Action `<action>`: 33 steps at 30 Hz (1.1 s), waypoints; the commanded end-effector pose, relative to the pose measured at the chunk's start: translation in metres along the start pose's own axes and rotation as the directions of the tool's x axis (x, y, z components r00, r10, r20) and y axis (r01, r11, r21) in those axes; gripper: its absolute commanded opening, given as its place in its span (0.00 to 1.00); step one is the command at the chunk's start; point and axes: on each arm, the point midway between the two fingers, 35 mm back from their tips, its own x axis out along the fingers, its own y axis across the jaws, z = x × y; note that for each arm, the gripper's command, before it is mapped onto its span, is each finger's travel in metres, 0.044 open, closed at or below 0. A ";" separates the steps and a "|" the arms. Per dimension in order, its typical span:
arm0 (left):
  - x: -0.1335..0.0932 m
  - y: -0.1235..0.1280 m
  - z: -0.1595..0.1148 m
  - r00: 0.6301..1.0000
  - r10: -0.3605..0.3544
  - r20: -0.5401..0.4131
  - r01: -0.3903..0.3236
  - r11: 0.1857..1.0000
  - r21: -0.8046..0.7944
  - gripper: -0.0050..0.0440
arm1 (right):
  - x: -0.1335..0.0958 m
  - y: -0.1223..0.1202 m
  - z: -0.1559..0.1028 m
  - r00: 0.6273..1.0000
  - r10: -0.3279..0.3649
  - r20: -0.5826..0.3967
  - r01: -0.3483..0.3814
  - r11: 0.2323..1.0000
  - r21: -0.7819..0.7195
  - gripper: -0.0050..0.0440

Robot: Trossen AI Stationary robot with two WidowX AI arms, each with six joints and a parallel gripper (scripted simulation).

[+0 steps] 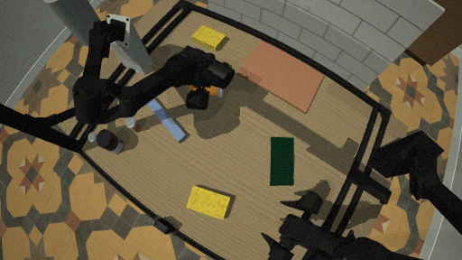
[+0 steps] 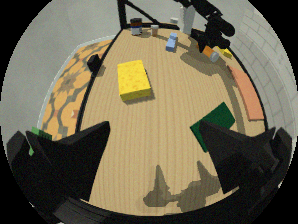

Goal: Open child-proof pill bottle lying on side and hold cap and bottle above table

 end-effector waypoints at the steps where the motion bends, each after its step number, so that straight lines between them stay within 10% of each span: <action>1: 0.001 0.002 -0.001 1.000 0.006 -0.001 -0.006 1.000 -0.006 0.54 | 0.000 0.000 0.000 1.000 0.000 0.000 0.000 1.000 0.000 1.00; 22: 0.001 0.002 -0.001 1.000 0.006 -0.001 -0.006 1.000 -0.006 0.46 | 0.000 0.000 0.000 1.000 0.000 0.000 0.000 1.000 0.000 1.00; 33: -0.027 0.004 0.005 1.000 0.019 0.003 -0.019 1.000 -0.006 0.10 | 0.000 0.000 0.000 1.000 0.000 0.000 0.000 1.000 0.000 1.00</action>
